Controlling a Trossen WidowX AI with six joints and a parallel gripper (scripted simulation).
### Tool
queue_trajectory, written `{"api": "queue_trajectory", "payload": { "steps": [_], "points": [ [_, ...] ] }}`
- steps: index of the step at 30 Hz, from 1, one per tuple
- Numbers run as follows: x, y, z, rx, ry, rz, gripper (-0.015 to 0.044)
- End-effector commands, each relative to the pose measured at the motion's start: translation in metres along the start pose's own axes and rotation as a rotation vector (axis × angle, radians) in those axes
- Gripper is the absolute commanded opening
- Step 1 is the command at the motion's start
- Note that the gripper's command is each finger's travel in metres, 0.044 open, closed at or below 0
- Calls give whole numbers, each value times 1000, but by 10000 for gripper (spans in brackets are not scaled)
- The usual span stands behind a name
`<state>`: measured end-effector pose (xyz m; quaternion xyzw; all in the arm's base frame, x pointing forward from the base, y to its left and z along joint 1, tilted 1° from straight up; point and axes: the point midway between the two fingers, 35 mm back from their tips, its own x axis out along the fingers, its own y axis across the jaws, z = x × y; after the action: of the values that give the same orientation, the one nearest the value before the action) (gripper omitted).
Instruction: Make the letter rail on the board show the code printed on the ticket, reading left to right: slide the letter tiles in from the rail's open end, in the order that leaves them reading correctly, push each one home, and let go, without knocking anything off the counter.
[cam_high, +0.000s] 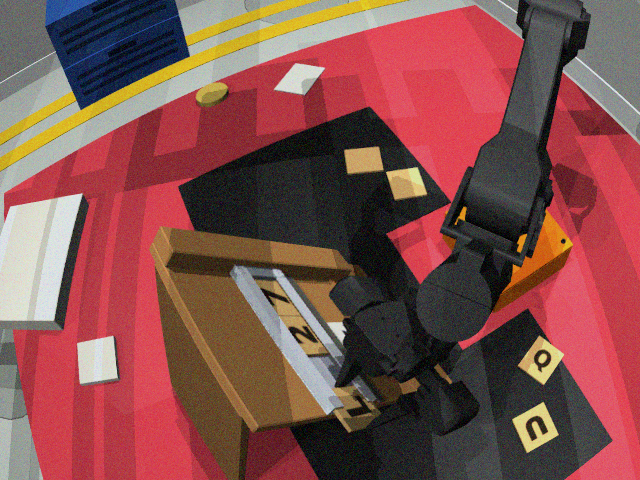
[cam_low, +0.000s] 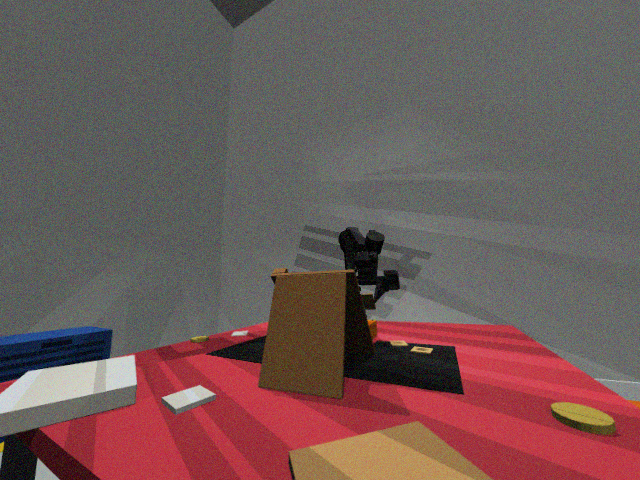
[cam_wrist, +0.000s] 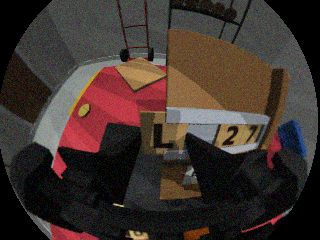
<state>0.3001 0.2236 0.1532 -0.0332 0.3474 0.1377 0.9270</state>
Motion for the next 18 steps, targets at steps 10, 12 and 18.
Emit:
{"api": "queue_trajectory", "payload": {
  "steps": [10, 12, 18],
  "points": [
    [1, -6, -1, -7, 3, 2, 0],
    [1, -7, -1, -7, 3, 2, 0],
    [1, -10, -1, -7, 3, 2, 0]
  ]
}}
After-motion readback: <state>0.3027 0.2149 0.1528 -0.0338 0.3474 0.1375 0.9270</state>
